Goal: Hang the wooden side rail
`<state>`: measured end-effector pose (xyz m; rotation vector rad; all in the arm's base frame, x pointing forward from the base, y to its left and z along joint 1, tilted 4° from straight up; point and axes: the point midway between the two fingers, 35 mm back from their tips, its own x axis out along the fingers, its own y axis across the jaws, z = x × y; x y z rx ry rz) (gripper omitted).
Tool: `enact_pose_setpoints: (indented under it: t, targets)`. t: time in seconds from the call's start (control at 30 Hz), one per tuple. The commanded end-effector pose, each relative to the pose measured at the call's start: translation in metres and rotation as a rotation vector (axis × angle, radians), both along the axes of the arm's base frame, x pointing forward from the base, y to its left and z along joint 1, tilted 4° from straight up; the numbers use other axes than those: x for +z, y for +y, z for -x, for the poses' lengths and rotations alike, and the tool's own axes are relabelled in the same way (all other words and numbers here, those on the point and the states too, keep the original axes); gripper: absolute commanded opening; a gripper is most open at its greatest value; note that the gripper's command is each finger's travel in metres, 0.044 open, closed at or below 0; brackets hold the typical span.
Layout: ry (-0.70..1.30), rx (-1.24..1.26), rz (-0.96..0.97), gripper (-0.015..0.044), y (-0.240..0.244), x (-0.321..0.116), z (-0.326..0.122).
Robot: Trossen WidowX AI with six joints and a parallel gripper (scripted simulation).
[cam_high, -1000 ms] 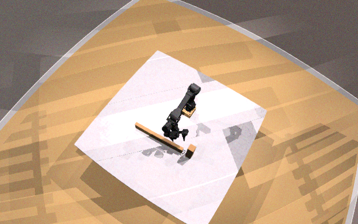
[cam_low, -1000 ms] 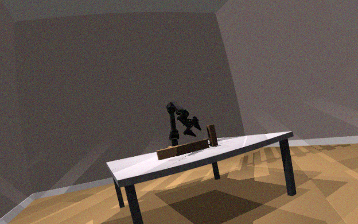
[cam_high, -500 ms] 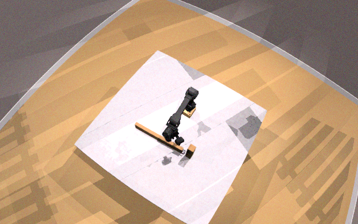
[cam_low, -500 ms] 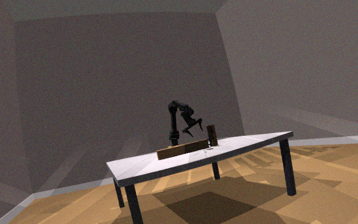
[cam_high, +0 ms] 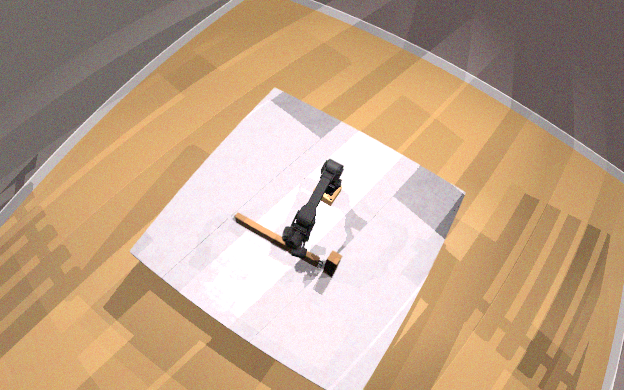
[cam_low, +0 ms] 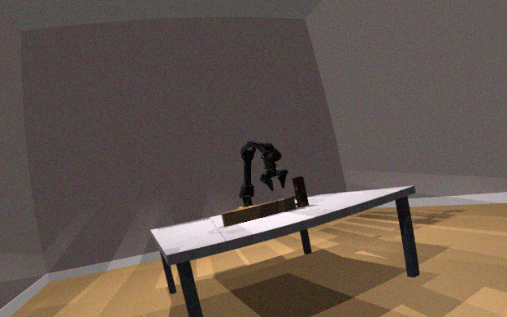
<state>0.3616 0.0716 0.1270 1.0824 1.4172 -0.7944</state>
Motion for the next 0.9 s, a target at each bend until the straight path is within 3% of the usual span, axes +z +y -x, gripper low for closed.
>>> enact_pose_setpoints:
  t: [0.0, 0.33, 0.5, 0.87]
  targets:
    - [0.062, -0.271, 0.089, 0.044, -0.005, 0.006, -0.004]
    - [0.062, -0.271, 0.089, 0.044, -0.005, 0.005, -0.004]
    - [0.063, -0.271, 0.089, 0.044, -0.002, -0.027, -0.005]
    - [0.062, -0.271, 0.089, 0.044, -0.001, -0.044, -0.005]
